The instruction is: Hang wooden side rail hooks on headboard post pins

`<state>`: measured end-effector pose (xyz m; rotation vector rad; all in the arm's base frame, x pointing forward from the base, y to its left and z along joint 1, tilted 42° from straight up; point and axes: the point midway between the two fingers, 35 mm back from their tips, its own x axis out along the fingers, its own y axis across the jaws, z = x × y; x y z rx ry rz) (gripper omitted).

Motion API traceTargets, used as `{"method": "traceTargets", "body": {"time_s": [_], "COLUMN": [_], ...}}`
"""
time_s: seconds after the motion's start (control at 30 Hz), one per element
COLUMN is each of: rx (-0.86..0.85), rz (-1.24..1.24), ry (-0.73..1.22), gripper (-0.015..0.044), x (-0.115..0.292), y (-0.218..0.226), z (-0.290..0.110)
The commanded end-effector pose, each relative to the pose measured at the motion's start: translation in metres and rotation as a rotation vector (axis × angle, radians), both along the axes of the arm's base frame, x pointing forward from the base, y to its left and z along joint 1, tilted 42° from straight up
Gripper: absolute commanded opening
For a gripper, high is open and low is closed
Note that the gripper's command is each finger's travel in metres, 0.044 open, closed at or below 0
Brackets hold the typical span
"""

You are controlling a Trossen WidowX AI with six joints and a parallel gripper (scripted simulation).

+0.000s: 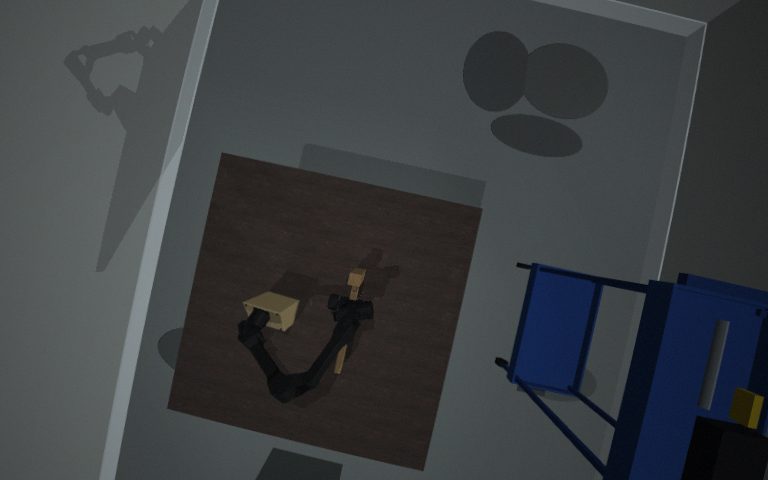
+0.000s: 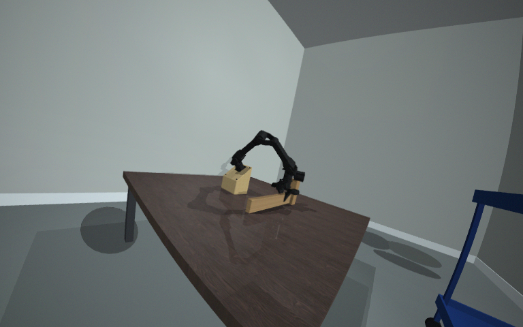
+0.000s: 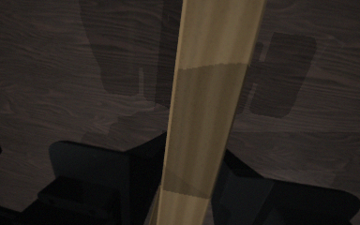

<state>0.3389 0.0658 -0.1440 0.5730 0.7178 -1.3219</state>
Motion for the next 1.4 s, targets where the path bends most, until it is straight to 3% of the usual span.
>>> {"method": "traceTargets", "body": {"time_s": [0.0, 1.37], "rx": [0.007, 0.007], "rz": [0.004, 0.004], "ry": [-0.014, -0.014], "gripper": [0.0, 0.0], "x": [0.0021, 0.0014], "y": [0.0054, 0.0099], "z": [0.0044, 0.0095]}}
